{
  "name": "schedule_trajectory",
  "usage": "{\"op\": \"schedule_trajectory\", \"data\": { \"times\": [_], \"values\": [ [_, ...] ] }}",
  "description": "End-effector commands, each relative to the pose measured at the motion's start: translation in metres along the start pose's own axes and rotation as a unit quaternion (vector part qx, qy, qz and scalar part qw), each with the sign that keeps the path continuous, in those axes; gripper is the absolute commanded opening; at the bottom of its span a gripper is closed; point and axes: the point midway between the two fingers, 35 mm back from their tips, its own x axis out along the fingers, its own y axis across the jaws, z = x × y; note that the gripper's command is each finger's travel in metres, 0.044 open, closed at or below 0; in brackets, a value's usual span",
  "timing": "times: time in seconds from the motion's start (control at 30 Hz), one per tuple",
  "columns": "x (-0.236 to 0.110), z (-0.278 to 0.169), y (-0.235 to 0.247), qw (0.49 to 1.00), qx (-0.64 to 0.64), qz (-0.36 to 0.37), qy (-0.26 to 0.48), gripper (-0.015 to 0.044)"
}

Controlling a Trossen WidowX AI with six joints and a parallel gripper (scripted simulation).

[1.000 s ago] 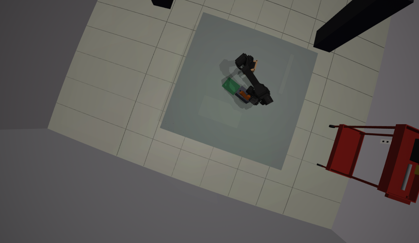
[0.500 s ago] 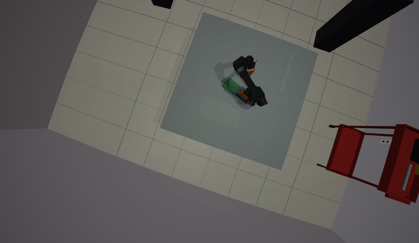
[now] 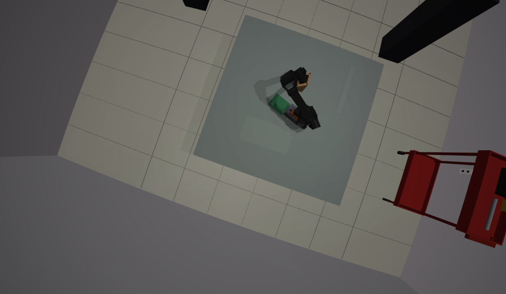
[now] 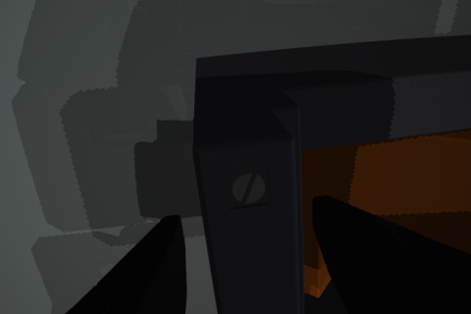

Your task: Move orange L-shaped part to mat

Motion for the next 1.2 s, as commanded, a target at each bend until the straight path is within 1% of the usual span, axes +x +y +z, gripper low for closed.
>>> {"op": "schedule_trajectory", "data": {
  "times": [0.0,0.77,1.1,1.17],
  "values": [
    [0.007,-0.001,0.0,1.0,-0.003,-0.002,-0.001,0.018],
    [0.004,0.0,0.002,1.0,-0.002,0.002,-0.003,0.018],
    [-0.008,-0.001,0.012,1.0,-0.003,-0.002,-0.001,0.018],
    [-0.017,0.0,0.012,1.0,-0.003,-0.001,-0.001,0.018]
  ]
}}
